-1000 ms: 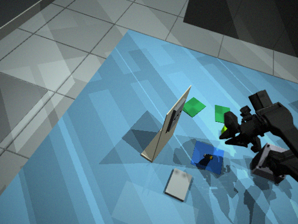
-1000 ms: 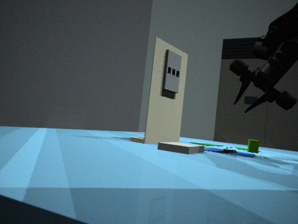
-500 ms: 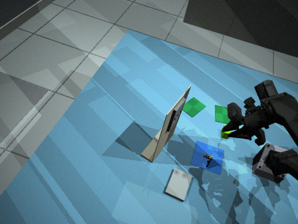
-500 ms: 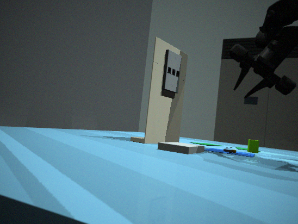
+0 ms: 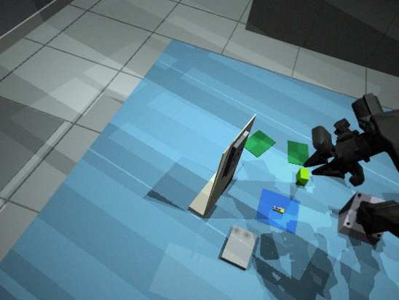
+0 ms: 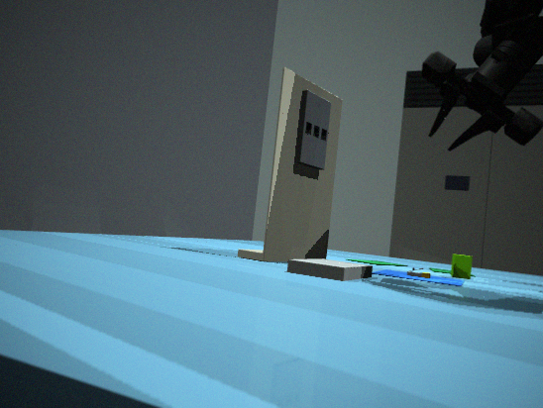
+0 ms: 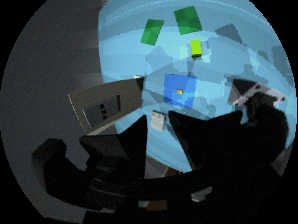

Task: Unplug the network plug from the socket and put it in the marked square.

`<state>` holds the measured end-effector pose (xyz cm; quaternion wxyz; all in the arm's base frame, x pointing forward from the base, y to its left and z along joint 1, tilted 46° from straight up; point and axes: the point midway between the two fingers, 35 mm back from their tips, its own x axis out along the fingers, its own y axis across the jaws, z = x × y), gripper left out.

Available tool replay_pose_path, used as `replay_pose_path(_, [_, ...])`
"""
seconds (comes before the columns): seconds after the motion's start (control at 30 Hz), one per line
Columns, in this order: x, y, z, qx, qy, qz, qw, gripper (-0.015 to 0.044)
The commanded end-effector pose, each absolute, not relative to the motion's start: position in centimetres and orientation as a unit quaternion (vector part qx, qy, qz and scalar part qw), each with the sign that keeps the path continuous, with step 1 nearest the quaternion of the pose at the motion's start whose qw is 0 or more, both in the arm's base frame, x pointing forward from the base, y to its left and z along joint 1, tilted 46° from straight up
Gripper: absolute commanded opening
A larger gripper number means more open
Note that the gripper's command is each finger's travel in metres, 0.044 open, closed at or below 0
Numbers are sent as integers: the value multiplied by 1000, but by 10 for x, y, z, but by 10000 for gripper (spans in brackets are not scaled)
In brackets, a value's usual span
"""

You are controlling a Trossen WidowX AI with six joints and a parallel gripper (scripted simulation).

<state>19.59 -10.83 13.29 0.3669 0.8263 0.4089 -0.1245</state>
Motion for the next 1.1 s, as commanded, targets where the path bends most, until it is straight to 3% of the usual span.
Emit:
replay_pose_path(0.0, [194,-116,141,825,410,-123,370,156])
replay_pose_path(0.2, [191,-123,151,825,410,-120,370,156])
replay_pose_path(0.57, [191,-123,151,825,410,-120,370,440])
replay_pose_path(1.07, [191,-123,151,825,410,-120,370,440])
